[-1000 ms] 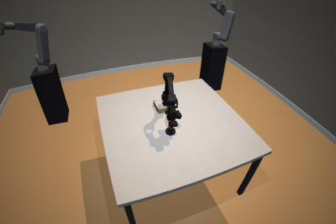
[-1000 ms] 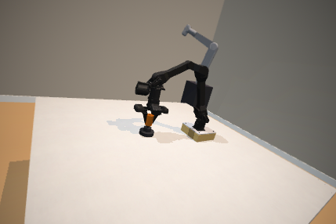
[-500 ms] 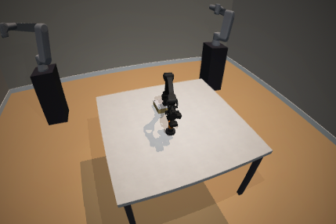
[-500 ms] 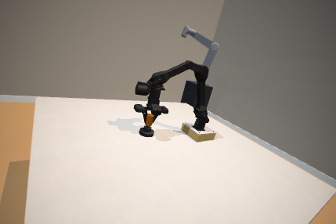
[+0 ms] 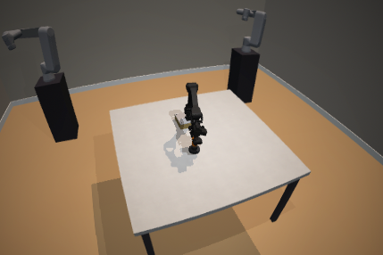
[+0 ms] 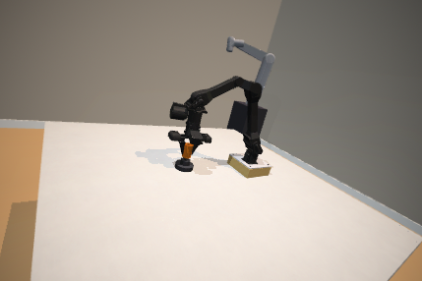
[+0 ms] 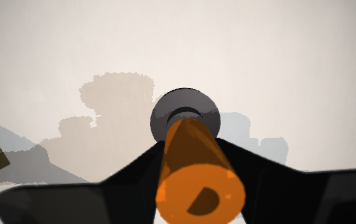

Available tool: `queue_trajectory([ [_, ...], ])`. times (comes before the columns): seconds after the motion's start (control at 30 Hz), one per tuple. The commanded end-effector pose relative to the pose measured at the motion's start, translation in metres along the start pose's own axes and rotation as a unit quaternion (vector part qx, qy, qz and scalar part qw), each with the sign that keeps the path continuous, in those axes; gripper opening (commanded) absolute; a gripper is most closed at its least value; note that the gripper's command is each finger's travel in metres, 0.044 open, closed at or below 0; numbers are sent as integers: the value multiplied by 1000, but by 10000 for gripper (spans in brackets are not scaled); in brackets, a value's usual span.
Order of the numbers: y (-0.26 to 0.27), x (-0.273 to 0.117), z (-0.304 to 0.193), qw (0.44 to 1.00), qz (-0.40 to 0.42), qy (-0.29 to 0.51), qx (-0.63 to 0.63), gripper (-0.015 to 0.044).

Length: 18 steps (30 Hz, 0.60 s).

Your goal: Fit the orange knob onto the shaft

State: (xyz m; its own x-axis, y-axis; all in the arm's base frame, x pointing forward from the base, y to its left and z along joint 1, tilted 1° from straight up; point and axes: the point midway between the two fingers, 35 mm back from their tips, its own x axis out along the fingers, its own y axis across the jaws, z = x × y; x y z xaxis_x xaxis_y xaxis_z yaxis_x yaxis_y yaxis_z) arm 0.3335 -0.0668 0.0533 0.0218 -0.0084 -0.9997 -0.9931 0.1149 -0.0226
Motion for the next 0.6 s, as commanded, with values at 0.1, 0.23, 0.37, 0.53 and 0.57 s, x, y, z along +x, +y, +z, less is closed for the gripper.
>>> queue_trajectory([
  [0.1,1,1,-1,1000,0,2,-23,0],
  [0.23,1,2,-1,1000,0,2,-18,0],
  [0.37,1,3,-1,1000,0,2,0,0],
  [0.53,1,2,-1,1000,0,2,10,0],
  [0.57,1,2,-1,1000,0,2,10,0],
])
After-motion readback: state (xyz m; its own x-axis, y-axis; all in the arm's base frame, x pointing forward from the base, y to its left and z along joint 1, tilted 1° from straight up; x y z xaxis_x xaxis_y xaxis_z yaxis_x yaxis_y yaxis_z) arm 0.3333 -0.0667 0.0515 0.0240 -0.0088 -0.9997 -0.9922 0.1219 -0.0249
